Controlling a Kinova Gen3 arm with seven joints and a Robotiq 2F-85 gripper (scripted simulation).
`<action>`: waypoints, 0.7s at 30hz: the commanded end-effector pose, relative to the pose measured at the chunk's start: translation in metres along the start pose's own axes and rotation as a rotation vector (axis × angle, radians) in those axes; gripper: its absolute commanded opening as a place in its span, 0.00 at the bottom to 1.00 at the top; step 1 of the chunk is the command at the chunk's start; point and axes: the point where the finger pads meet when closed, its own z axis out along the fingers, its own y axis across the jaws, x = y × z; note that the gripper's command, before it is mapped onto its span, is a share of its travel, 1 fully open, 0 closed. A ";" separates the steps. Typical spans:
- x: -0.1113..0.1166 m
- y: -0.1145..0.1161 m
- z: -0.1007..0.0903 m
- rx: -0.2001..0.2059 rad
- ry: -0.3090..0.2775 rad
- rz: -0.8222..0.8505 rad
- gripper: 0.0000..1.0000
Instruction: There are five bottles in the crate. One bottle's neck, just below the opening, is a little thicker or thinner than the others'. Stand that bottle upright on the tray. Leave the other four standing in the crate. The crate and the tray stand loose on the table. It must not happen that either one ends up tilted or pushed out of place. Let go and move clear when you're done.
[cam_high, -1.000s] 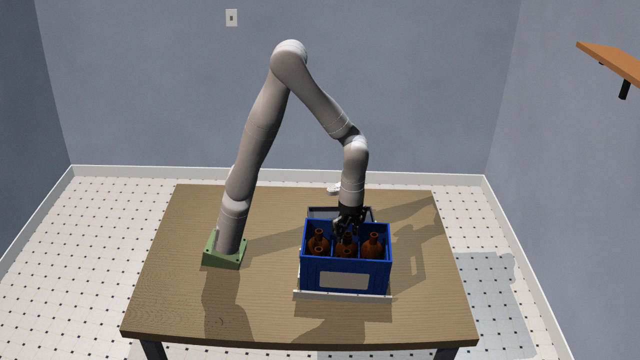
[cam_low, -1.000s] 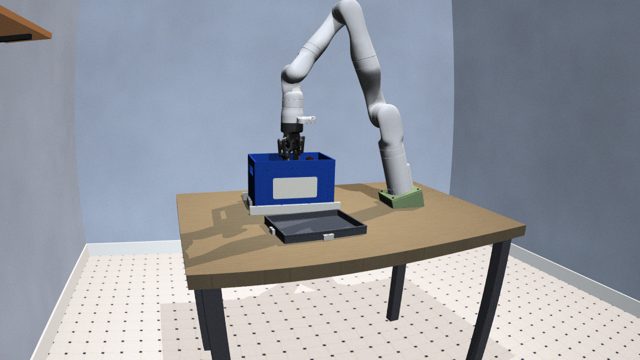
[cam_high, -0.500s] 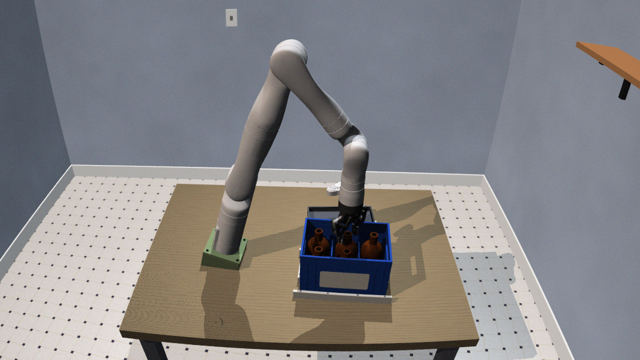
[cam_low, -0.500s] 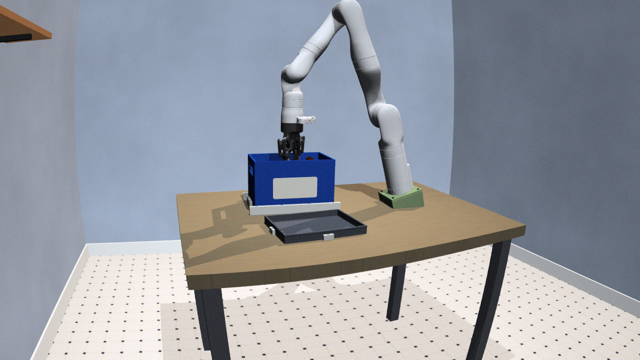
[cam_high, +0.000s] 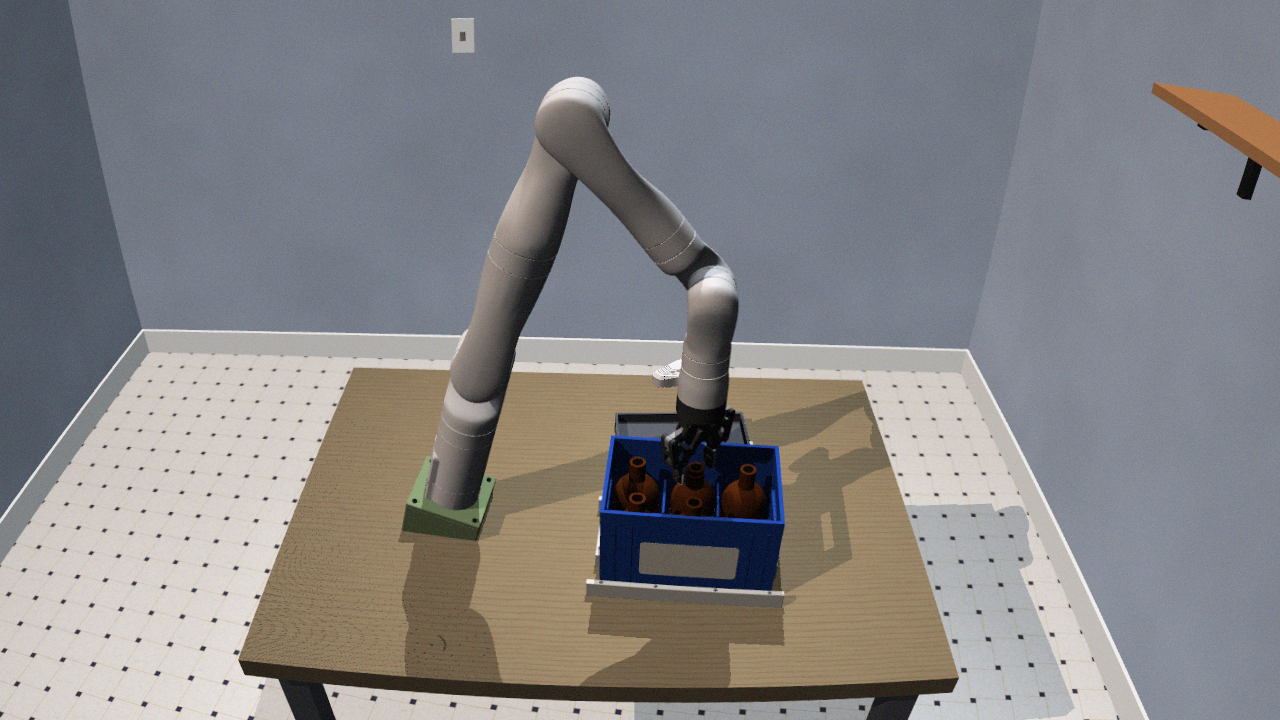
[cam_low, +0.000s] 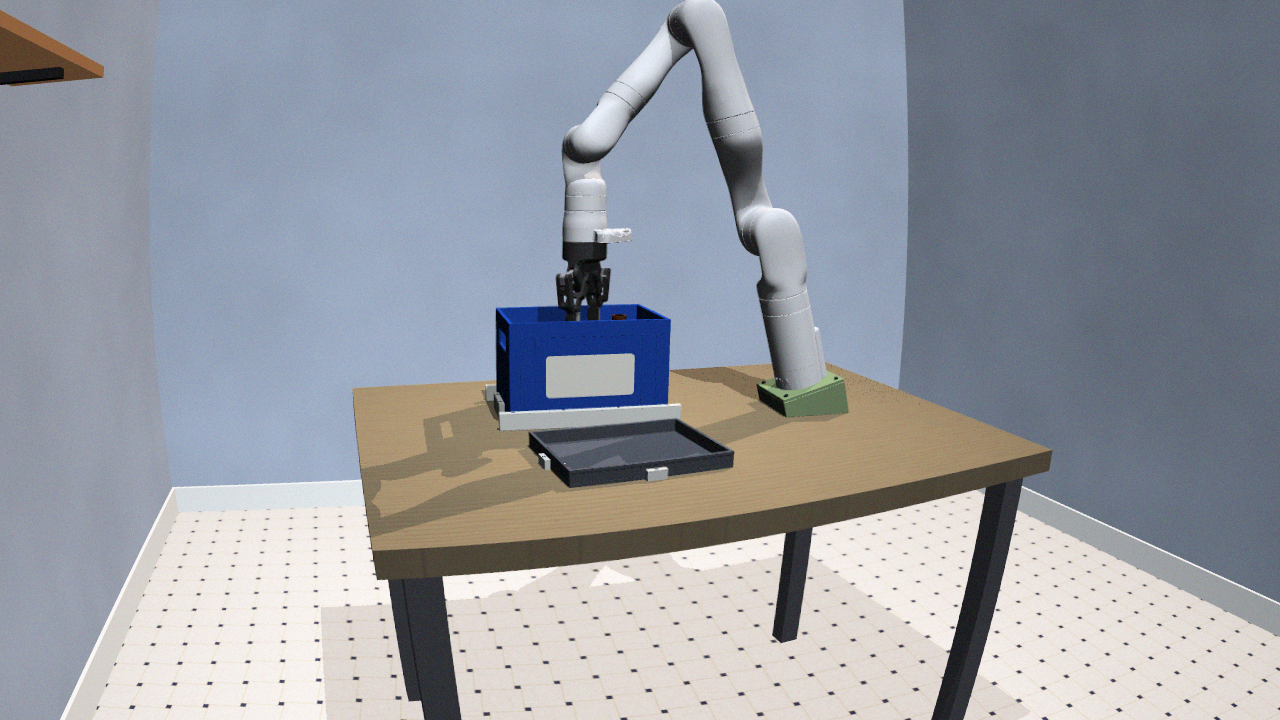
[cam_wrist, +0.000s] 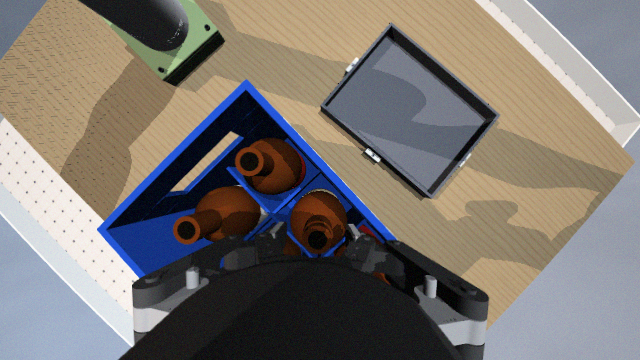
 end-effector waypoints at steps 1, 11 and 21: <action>-0.002 0.002 -0.004 -0.007 -0.007 0.000 0.64; -0.001 0.002 -0.035 -0.007 -0.007 0.000 0.64; -0.001 0.001 -0.062 -0.007 -0.007 0.000 0.64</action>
